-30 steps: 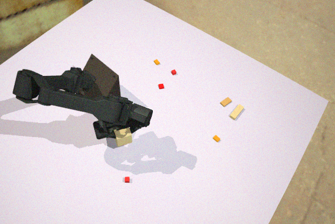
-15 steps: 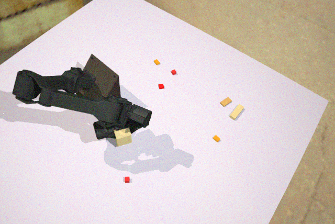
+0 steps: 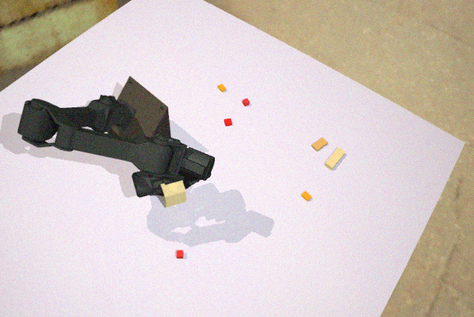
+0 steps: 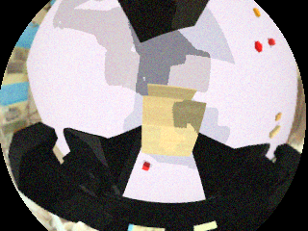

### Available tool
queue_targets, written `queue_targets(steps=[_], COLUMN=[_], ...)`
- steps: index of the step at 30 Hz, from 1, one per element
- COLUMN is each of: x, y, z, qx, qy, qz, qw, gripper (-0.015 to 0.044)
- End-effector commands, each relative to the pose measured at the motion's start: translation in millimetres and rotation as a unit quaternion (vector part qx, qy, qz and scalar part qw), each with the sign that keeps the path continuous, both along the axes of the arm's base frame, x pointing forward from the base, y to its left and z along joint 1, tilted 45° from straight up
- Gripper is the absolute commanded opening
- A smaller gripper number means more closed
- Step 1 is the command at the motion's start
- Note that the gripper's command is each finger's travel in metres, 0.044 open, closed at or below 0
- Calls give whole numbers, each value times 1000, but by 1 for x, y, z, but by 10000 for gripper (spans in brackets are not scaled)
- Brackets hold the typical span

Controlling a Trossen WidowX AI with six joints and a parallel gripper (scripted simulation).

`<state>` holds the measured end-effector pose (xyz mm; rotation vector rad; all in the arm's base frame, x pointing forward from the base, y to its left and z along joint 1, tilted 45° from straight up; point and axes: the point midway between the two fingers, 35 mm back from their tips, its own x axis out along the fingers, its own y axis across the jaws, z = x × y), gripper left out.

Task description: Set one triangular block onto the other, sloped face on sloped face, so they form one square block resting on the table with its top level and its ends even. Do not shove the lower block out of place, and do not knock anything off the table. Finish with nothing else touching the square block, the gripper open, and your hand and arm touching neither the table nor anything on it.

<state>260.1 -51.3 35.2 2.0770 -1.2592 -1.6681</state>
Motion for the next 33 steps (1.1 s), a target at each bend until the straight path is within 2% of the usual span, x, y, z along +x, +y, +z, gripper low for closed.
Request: queue_targets(steps=[1, 33], x=[0, -6], y=[-1, -11], z=[1, -14], qx=[-3, -3], qy=[1, 1], qz=[2, 2], qw=[1000, 1000], gripper=[0, 0])
